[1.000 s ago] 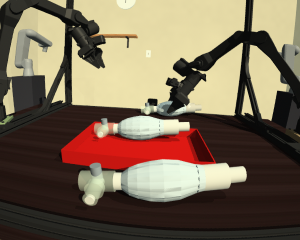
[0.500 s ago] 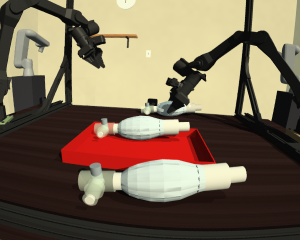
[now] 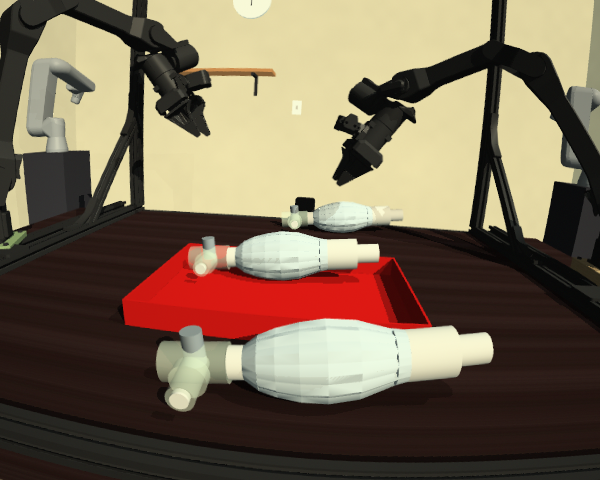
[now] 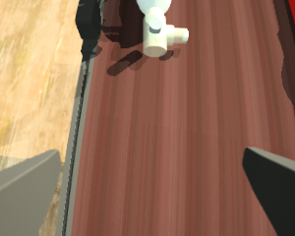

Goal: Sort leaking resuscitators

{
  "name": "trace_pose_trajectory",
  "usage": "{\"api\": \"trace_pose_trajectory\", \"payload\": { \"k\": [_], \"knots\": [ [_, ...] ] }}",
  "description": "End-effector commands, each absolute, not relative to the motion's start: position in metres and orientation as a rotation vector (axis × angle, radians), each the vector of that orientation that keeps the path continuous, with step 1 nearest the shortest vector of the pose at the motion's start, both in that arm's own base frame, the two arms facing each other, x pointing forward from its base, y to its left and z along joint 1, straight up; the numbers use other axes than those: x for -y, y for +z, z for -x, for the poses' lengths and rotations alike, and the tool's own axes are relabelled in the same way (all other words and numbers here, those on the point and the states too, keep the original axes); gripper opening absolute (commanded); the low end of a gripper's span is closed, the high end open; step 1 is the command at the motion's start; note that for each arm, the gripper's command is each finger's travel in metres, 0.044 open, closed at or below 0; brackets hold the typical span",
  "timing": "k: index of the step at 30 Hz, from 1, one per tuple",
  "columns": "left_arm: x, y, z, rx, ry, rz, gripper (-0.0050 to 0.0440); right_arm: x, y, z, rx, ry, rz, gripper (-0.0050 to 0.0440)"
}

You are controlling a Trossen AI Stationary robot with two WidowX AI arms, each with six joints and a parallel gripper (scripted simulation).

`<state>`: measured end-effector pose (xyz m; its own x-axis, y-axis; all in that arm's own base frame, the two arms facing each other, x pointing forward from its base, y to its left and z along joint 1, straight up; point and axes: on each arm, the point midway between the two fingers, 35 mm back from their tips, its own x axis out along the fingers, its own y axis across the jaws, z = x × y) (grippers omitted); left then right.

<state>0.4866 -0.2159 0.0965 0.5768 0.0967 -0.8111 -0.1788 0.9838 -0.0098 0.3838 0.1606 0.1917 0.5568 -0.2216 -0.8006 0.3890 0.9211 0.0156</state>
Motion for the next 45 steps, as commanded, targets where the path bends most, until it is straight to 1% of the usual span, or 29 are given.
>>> {"api": "trace_pose_trajectory", "payload": {
  "k": [1, 5, 11, 16, 23, 28, 33, 40, 45],
  "knots": [
    [0.216, 0.102, -0.485, -0.944, 0.163, 0.091, 0.0440, -0.160, 0.192, -0.384, -0.911, -0.364, -0.201, 0.0440],
    [0.216, 0.102, -0.485, -0.944, 0.163, 0.091, 0.0440, -0.160, 0.192, -0.384, -0.911, -0.364, -0.201, 0.0440],
    [0.181, 0.158, -0.424, -0.893, 0.143, 0.124, 0.0440, -0.160, 0.192, -0.384, -0.912, -0.365, -0.199, 0.0440],
    [0.149, 0.185, -0.369, -0.844, 0.126, 0.155, 0.0440, -0.160, 0.192, -0.384, -0.912, -0.365, -0.199, 0.0440],
    [0.147, 0.189, -0.366, -0.838, 0.123, 0.158, 0.0440, -0.160, 0.192, -0.384, -0.913, -0.365, -0.200, 0.0440],
    [0.113, 0.193, -0.308, -0.791, 0.107, 0.188, 0.0440, -0.160, 0.192, -0.384, -0.913, -0.365, -0.200, 0.0440],
    [0.082, 0.175, -0.255, -0.743, 0.091, 0.216, 0.0440, -0.160, 0.192, -0.384, -0.913, -0.365, -0.200, 0.0440],
    [0.085, 0.180, -0.261, -0.747, 0.095, 0.215, 0.0440, -0.160, 0.192, -0.384, -0.911, -0.365, -0.200, 0.0440],
    [0.079, 0.172, -0.249, -0.737, 0.091, 0.222, 0.0440, -0.160, 0.192, -0.384, -0.911, -0.365, -0.200, 0.0440]
  ]
}}
